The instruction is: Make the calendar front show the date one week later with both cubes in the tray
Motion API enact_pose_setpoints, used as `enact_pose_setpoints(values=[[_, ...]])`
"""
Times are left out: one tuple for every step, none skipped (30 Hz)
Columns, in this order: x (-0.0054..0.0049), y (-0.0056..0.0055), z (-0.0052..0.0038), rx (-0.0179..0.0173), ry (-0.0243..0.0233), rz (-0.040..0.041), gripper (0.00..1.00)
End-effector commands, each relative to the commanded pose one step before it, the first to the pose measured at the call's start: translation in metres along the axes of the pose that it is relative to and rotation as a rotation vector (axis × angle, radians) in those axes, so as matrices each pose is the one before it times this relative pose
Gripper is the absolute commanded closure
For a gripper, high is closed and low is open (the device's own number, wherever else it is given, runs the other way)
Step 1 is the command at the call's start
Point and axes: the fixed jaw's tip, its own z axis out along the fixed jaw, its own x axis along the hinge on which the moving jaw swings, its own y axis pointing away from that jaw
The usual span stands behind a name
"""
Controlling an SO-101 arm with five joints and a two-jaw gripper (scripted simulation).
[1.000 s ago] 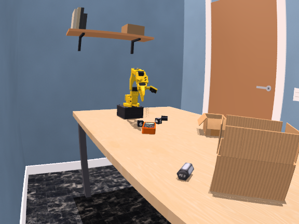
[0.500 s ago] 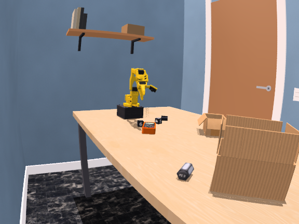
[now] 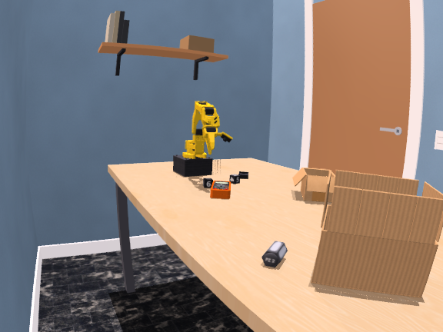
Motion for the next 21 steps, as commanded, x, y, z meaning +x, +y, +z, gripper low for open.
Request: enact_pose_setpoints(values=[[0.00351, 0.01562, 0.019014, -0.11508, 0.01000, 0.00029, 0.65], [0.00000, 0.00000, 0.000000, 0.00000, 0.00000, 0.00000, 0.65], [0.00000, 0.00000, 0.000000, 0.00000, 0.00000, 0.00000, 0.65], [0.00028, 0.00438, 0.005454, -0.03108, 0.00203, -0.00002, 0.65], [0.00028, 0.00430, 0.005357, -0.03054, 0.00201, 0.00002, 0.65], [0.00027, 0.00415, 0.005168, -0.02947, 0.00192, -0.00001, 0.65], [0.00026, 0.00392, 0.004890, -0.02787, 0.00182, 0.00002, 0.65], [0.00024, 0.00362, 0.004539, -0.02579, 0.00167, -0.00001, 0.65], [0.00021, 0.00328, 0.004103, -0.02337, 0.00154, 0.00000, 0.65], [0.00019, 0.00287, 0.003625, -0.02055, 0.00132, 0.00000, 0.65], [0.00016, 0.00245, 0.003086, -0.01753, 0.00116, 0.00001, 0.65], [0.00013, 0.00200, 0.002542, -0.01439, 0.00094, 0.00001, 0.65], [0.00010, 0.00156, 0.001977, -0.01118, 0.00073, -0.00002, 0.65], [0.00008, 0.00113, 0.001433, -0.00811, 0.00053, 0.00002, 0.65], [0.00005, 0.00074, 0.000947, -0.00534, 0.00035, -0.00001, 0.65], [0.00003, 0.00041, 0.000519, -0.00292, 0.00019, 0.00000, 0.65], [0.00001, 0.00016, 0.000207, -0.00116, 0.00006, 0.00000, 0.65], [0.00001, 0.00002, 0.000032, -0.00019, 0.00003, 0.00000, 0.65], [0.00000, 0.00000, 0.000000, 0.00000, 0.00000, 0.00000, 0.65], [0.00000, 0.00000, 0.000000, 0.00000, 0.00000, 0.00000, 0.65], [0.00033, 0.00253, 0.000025, -0.01854, 0.00101, -0.01978, 0.65]])
